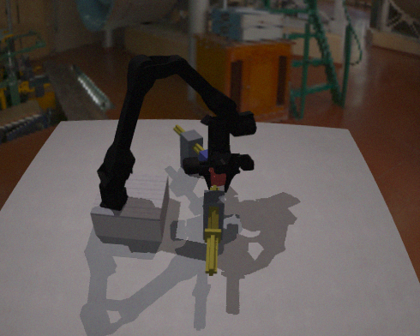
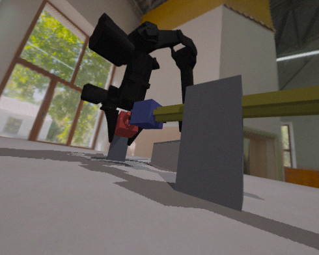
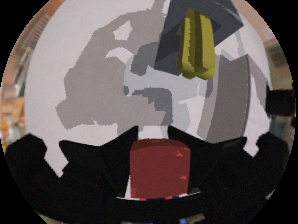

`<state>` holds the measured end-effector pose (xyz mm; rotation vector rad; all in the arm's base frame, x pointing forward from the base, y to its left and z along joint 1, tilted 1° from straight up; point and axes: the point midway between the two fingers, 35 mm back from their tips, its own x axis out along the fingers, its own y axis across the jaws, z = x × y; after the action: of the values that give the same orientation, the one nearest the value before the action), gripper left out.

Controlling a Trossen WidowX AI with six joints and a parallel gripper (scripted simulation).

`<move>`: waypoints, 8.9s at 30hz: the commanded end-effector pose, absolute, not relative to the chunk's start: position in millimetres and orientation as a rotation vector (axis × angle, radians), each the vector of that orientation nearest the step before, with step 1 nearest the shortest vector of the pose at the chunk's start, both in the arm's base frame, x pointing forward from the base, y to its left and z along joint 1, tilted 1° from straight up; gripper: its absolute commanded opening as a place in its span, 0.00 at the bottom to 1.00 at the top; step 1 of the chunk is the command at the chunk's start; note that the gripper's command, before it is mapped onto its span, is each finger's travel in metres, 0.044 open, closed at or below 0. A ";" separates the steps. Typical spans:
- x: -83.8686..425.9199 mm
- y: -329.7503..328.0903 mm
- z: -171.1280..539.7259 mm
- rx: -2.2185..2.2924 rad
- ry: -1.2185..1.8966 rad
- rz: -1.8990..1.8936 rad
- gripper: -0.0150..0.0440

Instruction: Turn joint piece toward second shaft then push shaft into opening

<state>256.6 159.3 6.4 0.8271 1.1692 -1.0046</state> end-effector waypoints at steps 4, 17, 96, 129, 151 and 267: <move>256.5 159.3 6.4 0.827 1.169 -1.005 0.25; 256.5 159.3 6.4 0.827 1.169 -1.005 0.43; 263.0 164.9 106.4 0.508 1.573 -0.338 1.00; 268.8 116.1 151.1 -0.125 1.530 0.117 1.00; 274.2 94.7 130.2 0.190 1.524 -0.189 1.00; 255.5 160.4 4.2 0.970 1.322 -0.934 0.56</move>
<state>255.5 160.9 5.5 0.9712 1.3254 -0.9296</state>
